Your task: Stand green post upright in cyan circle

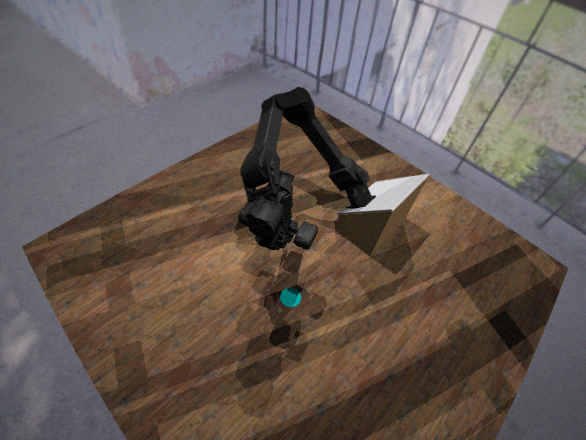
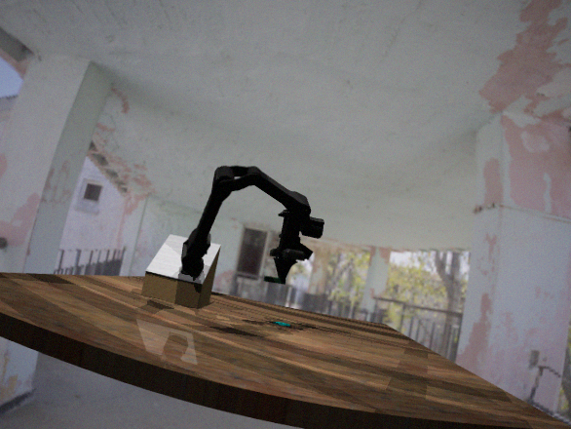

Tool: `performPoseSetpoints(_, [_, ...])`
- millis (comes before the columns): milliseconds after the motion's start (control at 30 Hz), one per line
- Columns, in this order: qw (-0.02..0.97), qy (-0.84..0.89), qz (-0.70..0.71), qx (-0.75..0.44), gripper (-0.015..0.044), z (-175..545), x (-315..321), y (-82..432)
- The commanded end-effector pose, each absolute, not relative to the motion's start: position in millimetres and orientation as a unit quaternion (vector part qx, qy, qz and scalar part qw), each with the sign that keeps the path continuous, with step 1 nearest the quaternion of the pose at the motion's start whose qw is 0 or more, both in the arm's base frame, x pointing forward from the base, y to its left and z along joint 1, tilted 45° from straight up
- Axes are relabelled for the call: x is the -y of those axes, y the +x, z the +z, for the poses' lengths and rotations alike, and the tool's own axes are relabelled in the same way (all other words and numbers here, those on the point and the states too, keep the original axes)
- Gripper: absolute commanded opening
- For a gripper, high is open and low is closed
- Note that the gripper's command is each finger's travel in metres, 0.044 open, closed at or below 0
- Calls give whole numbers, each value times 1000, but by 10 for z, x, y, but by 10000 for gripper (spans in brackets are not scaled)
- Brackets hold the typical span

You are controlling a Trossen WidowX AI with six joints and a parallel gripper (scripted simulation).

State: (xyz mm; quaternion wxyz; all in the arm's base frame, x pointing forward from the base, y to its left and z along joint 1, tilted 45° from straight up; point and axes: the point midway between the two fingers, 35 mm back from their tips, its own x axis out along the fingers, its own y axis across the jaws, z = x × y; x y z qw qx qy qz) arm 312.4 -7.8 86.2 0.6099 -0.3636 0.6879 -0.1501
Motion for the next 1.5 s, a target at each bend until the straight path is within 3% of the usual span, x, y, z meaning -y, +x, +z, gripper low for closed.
performPoseSetpoints(0, [593, -391, -115, -694, 23, 800, -9, 3177])
performPoseSetpoints(867, [411, -576, 125, -695, 23, 243, -548, 3397])
performPoseSetpoints(1467, [428, -545, 161, -703, 23, 159, -492, 3349])
